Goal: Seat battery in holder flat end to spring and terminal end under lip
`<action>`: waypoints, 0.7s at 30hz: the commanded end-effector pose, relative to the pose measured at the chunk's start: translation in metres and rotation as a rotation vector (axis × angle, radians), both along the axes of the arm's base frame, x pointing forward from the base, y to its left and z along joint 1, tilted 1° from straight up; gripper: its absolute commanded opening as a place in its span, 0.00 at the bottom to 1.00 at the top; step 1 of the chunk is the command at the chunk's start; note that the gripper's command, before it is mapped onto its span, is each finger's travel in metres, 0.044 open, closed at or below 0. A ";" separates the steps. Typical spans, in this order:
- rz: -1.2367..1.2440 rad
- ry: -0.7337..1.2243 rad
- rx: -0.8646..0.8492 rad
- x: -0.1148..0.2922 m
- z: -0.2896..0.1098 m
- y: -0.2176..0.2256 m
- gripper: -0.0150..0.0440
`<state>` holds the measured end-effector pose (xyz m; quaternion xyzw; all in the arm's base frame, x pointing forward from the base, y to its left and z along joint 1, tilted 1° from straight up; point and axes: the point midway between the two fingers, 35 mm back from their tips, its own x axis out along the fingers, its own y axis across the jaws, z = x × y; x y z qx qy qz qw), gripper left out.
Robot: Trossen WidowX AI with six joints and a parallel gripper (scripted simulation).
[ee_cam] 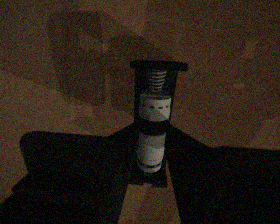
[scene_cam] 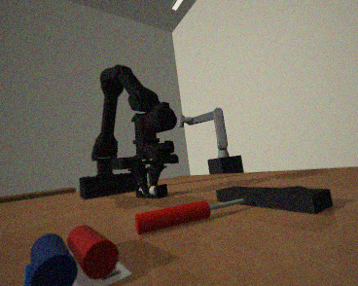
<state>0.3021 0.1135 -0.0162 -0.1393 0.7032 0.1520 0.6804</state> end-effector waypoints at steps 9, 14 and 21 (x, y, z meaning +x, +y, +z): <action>0.002 -0.009 0.004 -0.005 -0.001 -0.001 0.39; 0.002 -0.013 0.005 -0.005 -0.001 -0.001 0.39; 0.002 -0.015 0.006 -0.005 -0.001 -0.002 0.39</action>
